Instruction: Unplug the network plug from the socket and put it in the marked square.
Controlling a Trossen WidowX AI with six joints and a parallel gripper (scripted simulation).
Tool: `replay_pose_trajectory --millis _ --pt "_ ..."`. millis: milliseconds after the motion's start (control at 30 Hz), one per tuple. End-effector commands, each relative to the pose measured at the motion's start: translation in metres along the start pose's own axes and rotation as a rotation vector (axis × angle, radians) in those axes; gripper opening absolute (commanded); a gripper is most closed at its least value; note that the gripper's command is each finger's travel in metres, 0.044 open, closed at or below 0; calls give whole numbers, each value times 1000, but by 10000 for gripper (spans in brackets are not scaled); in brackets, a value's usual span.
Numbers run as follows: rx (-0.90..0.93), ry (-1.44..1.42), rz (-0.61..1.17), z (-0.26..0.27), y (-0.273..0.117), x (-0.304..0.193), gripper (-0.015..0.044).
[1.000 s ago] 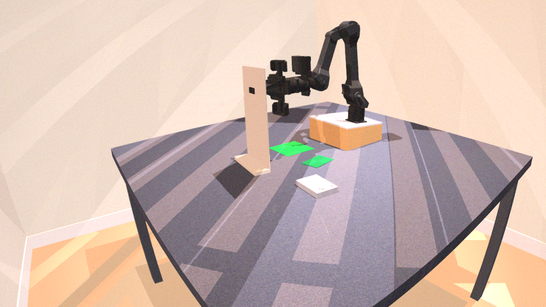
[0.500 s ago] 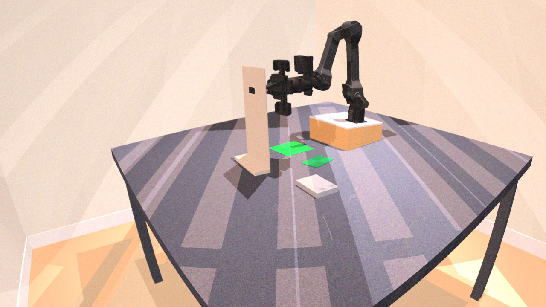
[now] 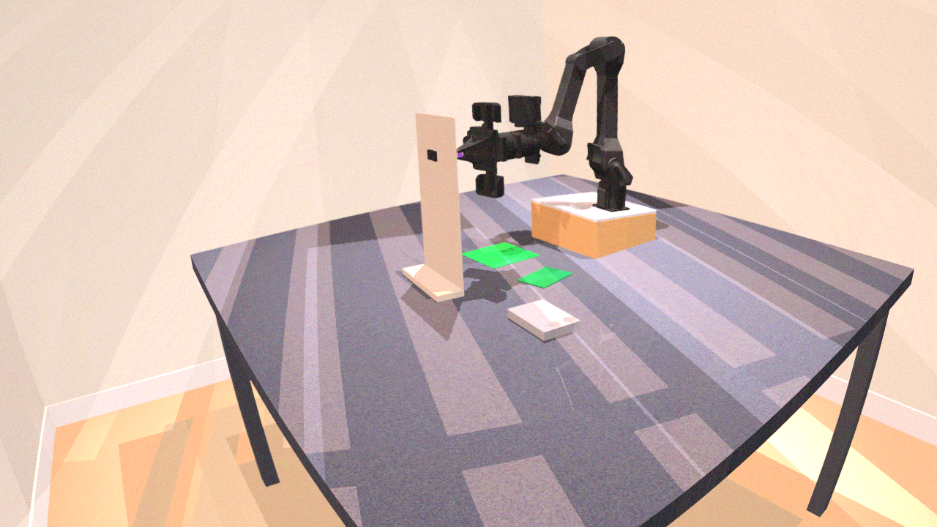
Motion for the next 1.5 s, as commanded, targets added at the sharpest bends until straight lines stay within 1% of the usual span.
replay_pose_trajectory --millis 0,1467 --pt "-1 3 4 0 -3 -1 0" --pt "-3 3 4 0 -27 -4 0"
Point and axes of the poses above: the point midway between the two fingers, 35 mm back from their tips, its own y axis out along the fingers, its own z axis across the jaws, x = y × z, the point moved 10 cm from there along -y, back along the fingers, and after that the axes turned 4 degrees about y, right-handed, at the moved point
